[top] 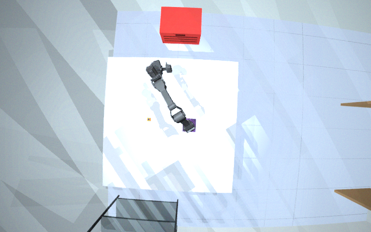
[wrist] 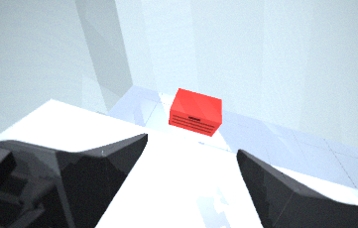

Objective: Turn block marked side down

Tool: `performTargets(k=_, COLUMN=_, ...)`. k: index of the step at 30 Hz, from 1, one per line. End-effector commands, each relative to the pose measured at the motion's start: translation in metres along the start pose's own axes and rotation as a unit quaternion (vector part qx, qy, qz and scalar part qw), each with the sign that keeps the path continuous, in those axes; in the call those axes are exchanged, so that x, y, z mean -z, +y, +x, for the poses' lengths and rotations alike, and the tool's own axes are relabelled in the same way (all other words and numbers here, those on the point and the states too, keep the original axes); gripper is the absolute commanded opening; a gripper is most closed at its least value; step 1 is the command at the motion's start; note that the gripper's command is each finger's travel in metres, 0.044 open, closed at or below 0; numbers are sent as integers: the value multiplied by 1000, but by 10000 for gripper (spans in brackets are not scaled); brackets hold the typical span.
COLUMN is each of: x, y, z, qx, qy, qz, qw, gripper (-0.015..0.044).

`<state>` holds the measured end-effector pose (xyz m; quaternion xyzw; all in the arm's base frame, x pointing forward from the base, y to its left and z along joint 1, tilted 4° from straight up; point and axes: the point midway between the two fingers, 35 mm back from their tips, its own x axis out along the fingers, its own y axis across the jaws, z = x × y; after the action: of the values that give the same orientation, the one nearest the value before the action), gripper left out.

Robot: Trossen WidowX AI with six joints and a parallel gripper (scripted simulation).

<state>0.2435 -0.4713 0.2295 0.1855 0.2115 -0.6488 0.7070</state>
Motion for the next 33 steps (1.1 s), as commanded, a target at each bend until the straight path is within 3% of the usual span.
performTargets(k=1, x=46, y=57, z=-19, qx=-63, qy=55, qz=-80, qw=993, gripper=440)
performTargets(k=8, x=126, y=132, z=-66, qx=-162, qy=139, qz=-211, qw=954, gripper=440)
performTargets(k=16, x=224, y=186, z=-143, qx=-263, qy=220, qz=-363, qw=867, gripper=440)
performTargets(k=27, x=355, y=190, z=-263, qx=-363, qy=320, qz=-564, qw=669, gripper=440)
performTargets(k=33, x=356, y=189, z=-263, qx=-365, qy=323, qz=-570, qw=662, gripper=440)
